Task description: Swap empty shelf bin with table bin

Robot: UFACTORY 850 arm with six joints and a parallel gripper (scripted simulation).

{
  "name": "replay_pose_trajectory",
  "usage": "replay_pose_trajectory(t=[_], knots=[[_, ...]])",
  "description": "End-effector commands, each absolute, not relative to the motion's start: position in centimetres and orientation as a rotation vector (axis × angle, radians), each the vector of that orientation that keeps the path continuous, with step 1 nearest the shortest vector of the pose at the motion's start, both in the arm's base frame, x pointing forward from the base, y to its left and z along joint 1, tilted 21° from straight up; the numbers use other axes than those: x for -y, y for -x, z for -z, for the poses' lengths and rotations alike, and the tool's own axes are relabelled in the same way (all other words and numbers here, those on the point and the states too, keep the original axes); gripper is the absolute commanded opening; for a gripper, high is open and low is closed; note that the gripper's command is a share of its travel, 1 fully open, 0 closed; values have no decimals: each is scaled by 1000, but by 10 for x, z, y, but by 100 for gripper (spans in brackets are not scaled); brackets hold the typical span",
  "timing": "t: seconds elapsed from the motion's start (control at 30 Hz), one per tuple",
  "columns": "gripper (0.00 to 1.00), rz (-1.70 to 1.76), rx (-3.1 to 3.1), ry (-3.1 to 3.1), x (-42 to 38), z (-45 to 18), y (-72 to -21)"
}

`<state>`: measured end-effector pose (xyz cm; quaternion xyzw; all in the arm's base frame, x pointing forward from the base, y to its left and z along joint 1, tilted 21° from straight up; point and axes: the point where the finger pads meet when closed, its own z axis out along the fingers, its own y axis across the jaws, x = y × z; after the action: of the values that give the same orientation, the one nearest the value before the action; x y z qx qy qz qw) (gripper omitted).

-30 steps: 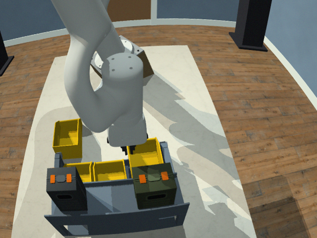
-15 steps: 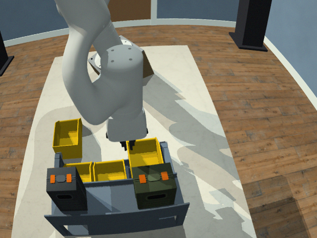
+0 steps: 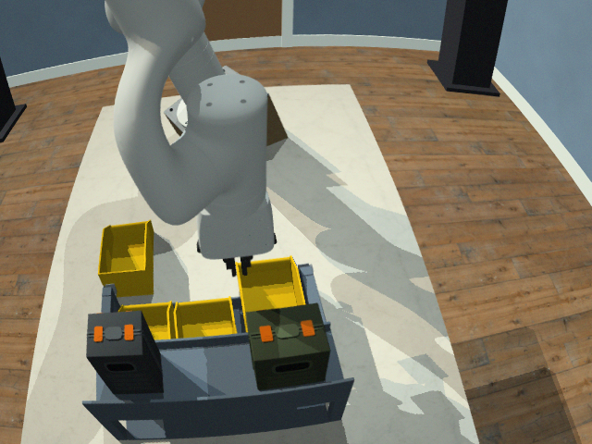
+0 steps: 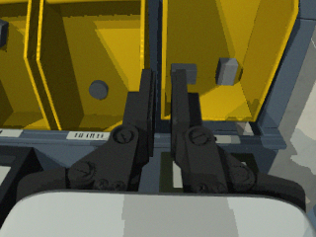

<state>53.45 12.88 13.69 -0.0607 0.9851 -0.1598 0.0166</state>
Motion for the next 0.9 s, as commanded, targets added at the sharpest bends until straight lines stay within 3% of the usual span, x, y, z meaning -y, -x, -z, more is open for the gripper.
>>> replay_pose_trajectory(t=[0.0, 0.33, 0.37, 0.87], knots=[[10, 496, -3061, 189, -130, -139, -535], [10, 496, -3061, 189, -130, -140, -535], [0, 496, -3061, 189, -130, -140, -535], [0, 496, -3061, 189, -130, -140, -535]])
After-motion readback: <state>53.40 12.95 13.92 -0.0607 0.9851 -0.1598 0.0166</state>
